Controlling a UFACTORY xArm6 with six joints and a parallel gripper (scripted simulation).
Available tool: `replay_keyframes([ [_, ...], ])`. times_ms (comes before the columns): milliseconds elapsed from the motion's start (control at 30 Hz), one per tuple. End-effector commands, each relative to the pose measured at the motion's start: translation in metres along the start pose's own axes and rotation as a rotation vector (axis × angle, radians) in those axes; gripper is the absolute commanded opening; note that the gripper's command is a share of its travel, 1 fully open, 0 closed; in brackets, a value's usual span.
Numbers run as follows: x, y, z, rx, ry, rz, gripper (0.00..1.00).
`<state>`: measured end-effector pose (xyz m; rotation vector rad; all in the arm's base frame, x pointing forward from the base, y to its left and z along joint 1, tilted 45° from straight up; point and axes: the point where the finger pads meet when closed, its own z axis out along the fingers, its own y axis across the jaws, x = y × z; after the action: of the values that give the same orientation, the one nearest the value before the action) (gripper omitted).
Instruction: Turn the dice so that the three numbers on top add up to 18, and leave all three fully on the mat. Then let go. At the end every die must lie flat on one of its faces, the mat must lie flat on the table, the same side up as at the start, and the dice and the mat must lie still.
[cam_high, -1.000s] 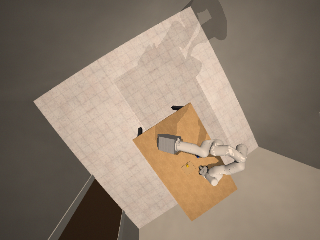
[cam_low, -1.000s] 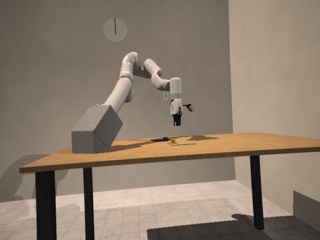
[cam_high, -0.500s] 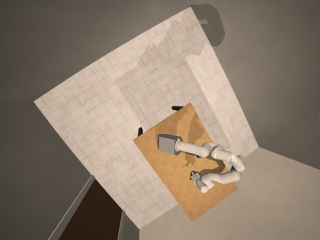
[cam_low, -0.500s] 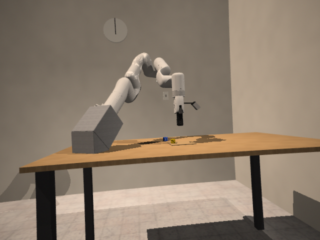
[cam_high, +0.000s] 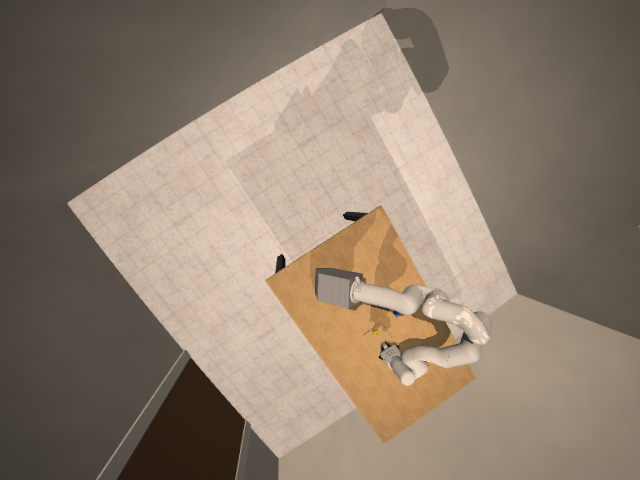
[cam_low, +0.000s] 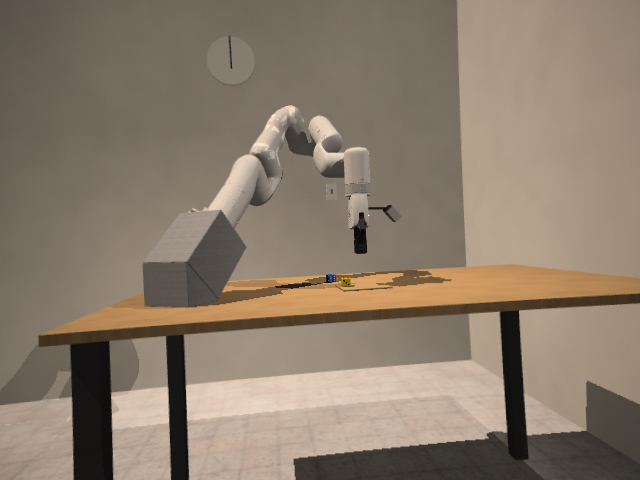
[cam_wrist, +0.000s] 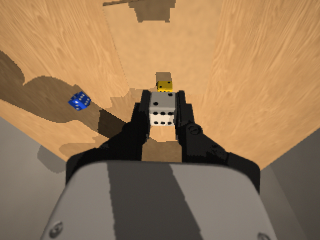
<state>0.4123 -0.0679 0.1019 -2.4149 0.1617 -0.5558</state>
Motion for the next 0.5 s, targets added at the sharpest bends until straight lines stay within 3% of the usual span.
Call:
replay_keyframes([
  [0, 0.001, 0.000, 0.011, -0.001, 0.002, 0.000, 0.21],
  [100, 0.001, 0.000, 0.015, -0.001, 0.002, 0.000, 0.21],
  [467, 0.001, 0.000, 0.066, -0.001, 0.002, 0.000, 0.21],
])
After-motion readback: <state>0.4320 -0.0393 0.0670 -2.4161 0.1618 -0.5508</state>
